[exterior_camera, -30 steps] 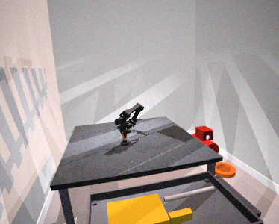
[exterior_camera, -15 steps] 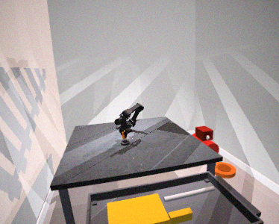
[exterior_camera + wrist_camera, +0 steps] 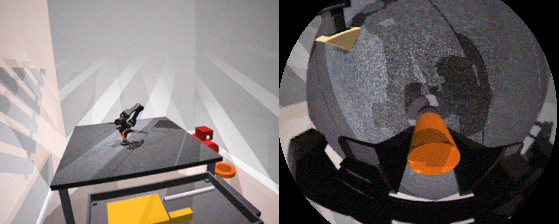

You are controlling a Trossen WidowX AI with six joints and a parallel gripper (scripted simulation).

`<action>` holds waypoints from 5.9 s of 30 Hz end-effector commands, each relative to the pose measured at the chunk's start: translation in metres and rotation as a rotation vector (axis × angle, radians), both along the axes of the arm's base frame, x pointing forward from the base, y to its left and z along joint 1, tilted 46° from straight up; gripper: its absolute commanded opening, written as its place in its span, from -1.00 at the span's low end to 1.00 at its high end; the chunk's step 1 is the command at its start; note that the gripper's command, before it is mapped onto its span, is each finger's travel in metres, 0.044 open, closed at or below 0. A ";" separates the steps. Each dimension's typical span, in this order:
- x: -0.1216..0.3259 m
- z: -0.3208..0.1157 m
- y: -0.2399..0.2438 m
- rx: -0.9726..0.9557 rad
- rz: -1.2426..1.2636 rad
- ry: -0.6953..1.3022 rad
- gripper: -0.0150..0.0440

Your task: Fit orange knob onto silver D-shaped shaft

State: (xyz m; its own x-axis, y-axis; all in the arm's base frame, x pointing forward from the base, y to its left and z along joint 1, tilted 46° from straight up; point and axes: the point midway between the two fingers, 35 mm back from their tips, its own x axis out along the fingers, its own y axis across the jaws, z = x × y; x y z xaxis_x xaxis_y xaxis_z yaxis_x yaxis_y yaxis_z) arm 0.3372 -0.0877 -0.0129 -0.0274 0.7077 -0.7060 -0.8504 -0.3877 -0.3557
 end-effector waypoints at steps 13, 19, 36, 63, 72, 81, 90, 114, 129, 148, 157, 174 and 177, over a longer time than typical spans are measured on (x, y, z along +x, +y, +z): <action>0.001 0.003 -0.003 -0.002 -0.092 0.088 -0.49; 0.000 0.002 -0.002 -0.012 -0.368 0.364 -0.49; -0.001 0.000 0.000 -0.026 -0.737 0.735 -0.49; -0.001 0.002 -0.002 -0.031 -0.882 0.881 -0.49; -0.001 0.000 0.000 -0.031 -0.884 0.883 -0.49; 0.000 0.000 -0.001 -0.031 -0.884 0.883 -0.49; 0.000 0.003 -0.003 -0.034 -0.945 0.944 -0.49; 0.000 0.002 -0.002 -0.037 -1.032 1.031 -0.49; -0.001 0.001 0.000 -0.042 -1.180 1.180 -0.49; 0.000 0.004 -0.003 -0.042 -1.180 1.180 -0.49; -0.002 0.002 -0.001 -0.048 -1.327 1.328 -0.49; -0.001 0.001 0.000 -0.048 -1.327 1.328 -0.49; -0.001 0.003 -0.002 -0.048 -1.327 1.328 -0.49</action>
State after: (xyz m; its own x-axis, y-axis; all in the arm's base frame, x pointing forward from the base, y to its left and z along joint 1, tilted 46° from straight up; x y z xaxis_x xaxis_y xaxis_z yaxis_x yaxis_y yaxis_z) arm 0.3364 -0.0881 -0.0120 -0.0250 0.7080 -0.7057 -0.2455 0.6800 0.6909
